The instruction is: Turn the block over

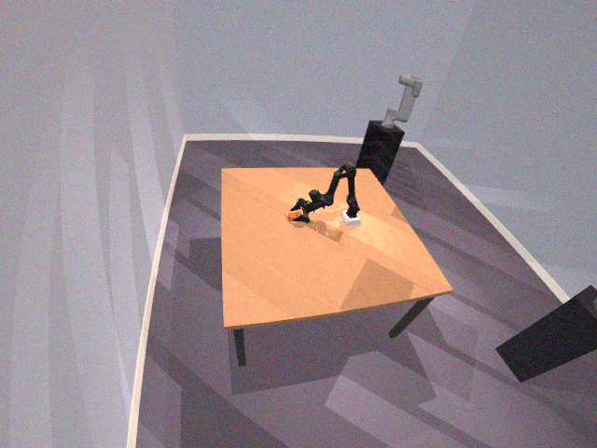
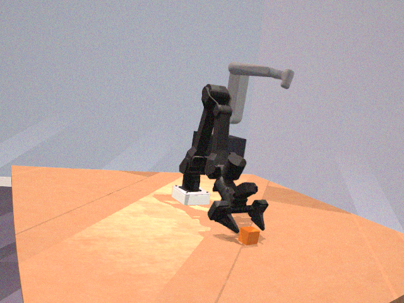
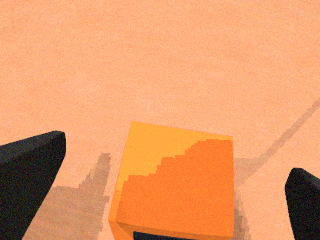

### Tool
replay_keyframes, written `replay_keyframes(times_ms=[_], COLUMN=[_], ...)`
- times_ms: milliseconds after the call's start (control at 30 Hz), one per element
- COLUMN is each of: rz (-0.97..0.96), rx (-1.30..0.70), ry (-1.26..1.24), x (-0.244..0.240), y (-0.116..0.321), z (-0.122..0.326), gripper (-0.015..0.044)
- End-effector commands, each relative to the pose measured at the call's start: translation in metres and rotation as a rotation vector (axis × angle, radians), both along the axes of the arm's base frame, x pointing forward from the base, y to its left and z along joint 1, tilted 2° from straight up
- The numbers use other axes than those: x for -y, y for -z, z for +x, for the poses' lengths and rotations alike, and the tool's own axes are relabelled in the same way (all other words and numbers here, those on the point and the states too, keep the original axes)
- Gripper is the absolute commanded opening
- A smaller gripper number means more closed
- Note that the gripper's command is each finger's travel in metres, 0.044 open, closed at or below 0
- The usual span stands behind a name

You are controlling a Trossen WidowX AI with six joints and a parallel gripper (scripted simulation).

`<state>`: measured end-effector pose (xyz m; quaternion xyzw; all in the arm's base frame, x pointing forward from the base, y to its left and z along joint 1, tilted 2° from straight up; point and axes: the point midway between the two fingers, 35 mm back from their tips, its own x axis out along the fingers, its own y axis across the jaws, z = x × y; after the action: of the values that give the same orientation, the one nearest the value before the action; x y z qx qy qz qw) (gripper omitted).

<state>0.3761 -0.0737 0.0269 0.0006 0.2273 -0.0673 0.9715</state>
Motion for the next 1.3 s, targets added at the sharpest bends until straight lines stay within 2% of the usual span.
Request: replay_keyframes(times_ms=[0,700,933,1167,1267], rz=[0.007,0.008,0.043,0.074,0.077], rx=[0.003,-0.004,-0.245,-0.509,-0.535], ry=[-0.001,-0.001,0.008,0.013,0.013], x=[-0.001,0.000,0.002,-0.004,-0.005], y=[0.000,0.000,-0.016,-0.064,-0.069], z=[0.000,0.001,0.011,-0.017,-0.022], gripper=[0.0440,0.0440,0.0440,0.0440,0.0440])
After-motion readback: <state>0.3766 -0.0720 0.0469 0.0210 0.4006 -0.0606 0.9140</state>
